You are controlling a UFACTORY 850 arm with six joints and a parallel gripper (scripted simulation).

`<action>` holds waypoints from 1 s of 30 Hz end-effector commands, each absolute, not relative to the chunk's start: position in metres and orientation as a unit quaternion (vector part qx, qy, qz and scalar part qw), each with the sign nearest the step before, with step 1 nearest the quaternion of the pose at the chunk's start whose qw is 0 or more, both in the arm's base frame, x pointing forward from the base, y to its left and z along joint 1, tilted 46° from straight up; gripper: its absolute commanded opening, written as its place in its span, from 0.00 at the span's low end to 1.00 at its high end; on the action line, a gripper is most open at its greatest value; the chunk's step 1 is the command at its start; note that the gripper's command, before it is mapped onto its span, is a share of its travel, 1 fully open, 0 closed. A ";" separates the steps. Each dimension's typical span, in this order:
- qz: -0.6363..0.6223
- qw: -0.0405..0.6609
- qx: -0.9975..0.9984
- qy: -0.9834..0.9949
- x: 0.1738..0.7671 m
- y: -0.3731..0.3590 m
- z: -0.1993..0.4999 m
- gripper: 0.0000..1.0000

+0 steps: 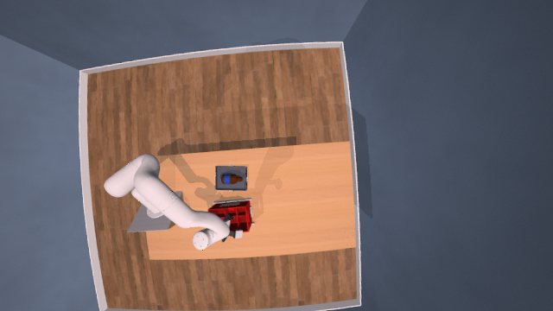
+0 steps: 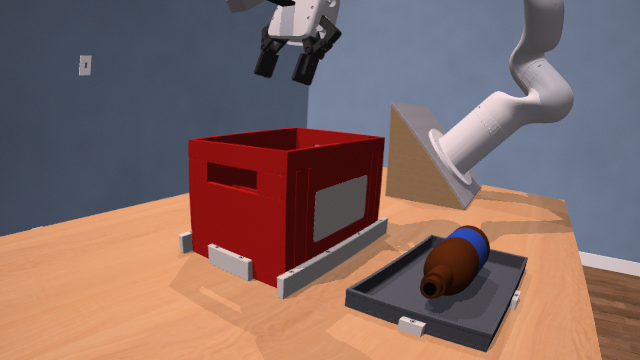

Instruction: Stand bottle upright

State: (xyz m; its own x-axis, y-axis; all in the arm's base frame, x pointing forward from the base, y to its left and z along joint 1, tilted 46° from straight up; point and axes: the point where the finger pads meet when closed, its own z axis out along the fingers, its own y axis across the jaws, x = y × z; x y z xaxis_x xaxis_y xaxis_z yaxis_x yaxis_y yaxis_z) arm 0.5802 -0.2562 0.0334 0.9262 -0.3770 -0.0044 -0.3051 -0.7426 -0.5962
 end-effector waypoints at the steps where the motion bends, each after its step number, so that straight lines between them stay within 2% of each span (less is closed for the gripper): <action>1: -0.086 0.304 -0.935 0.159 0.615 -0.228 0.073 1.00; 8: -0.110 0.303 -0.937 0.136 0.642 -0.198 0.107 1.00; 14: -0.131 0.312 -0.935 0.105 0.669 -0.144 0.155 1.00; 23: -0.031 0.375 -0.921 0.096 0.644 -0.054 0.170 1.00; 30: 0.003 0.390 -0.916 0.093 0.633 -0.029 0.175 1.00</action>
